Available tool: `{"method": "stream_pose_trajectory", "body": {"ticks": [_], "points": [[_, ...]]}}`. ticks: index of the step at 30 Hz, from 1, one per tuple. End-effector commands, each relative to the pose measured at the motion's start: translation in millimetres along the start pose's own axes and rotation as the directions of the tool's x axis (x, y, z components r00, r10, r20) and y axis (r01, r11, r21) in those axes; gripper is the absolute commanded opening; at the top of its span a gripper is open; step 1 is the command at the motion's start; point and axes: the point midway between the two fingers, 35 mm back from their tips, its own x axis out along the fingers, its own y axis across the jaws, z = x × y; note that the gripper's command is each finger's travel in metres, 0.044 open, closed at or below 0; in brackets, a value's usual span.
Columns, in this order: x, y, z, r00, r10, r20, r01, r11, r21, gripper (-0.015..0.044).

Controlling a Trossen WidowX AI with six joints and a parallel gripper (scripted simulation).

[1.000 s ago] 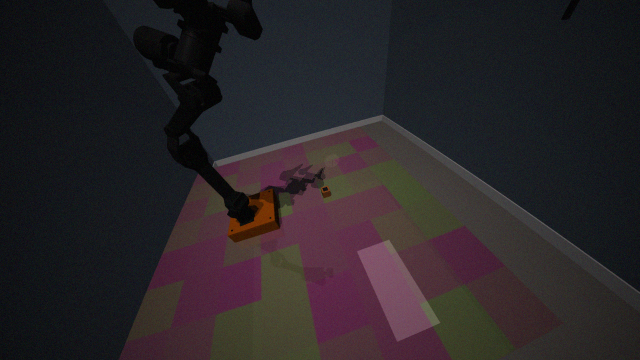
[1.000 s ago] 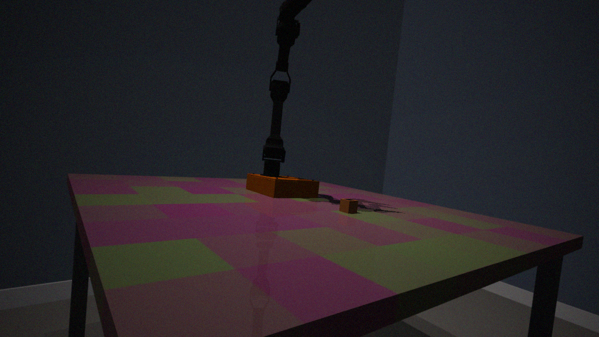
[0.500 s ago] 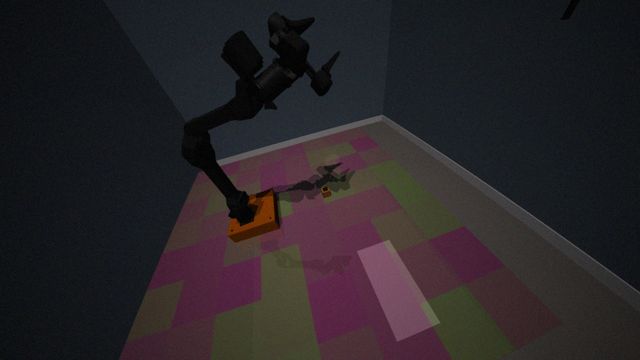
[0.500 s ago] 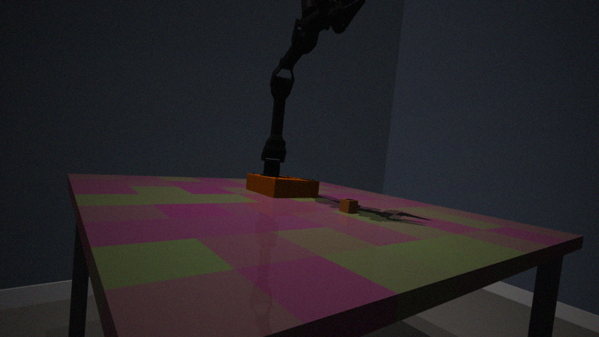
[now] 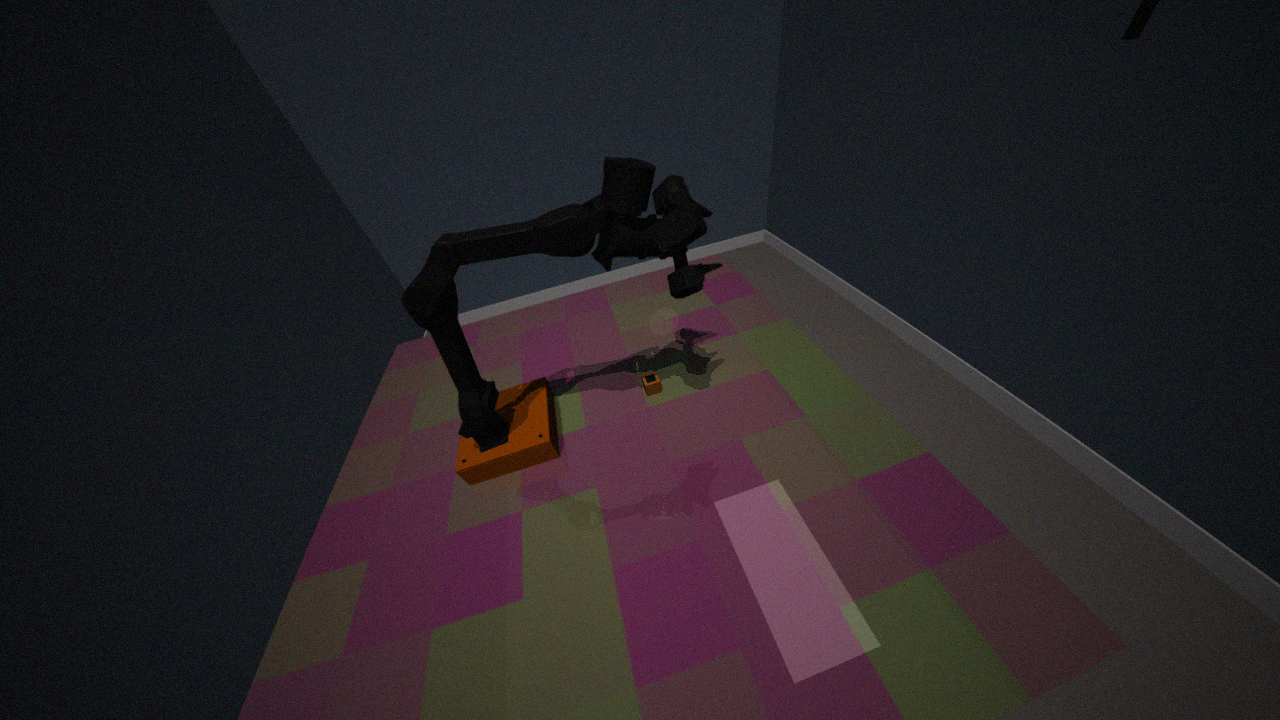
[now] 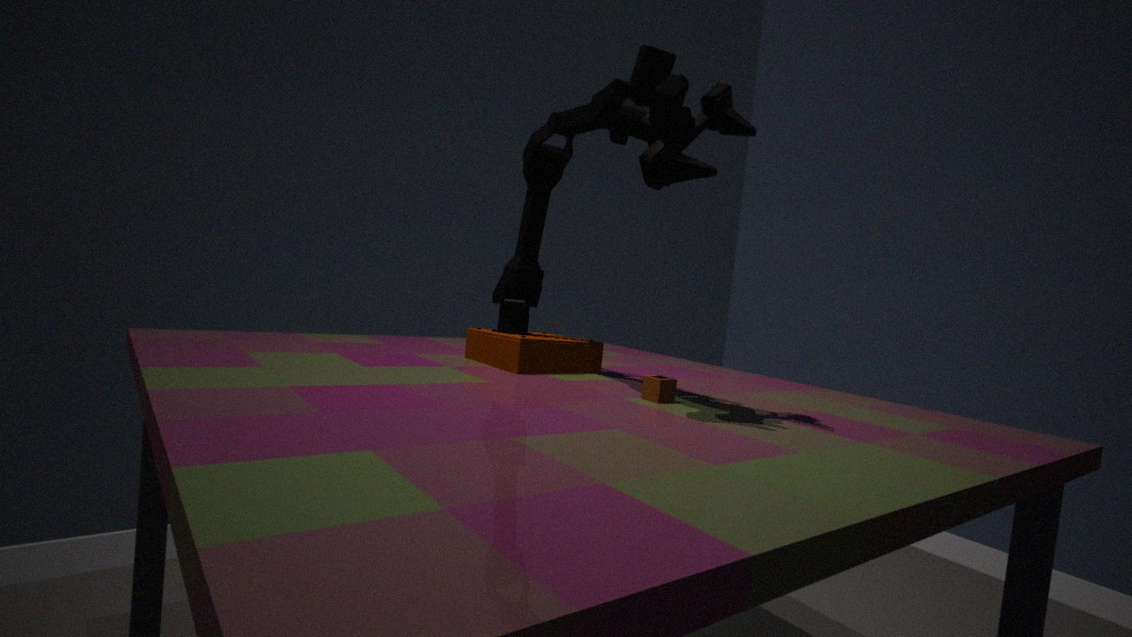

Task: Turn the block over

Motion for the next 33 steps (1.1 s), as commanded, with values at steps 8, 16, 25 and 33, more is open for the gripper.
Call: {"method": "stream_pose_trajectory", "body": {"ticks": [8,16,25,33], "points": [[33.6,-100.0,-145.4,0.793,-0.449,-0.411,0.320,0.882,-0.345,0.0440],[-3.0,-156.8,-240.8,0.387,-0.707,-0.591,0.230,0.695,-0.681,0.0440],[-3.4,-168.5,-253.7,0.347,-0.724,-0.597,0.208,0.680,-0.703,0.0440],[5.1,-186.9,-269.4,0.347,-0.723,-0.597,0.208,0.680,-0.703,0.0440]]}}
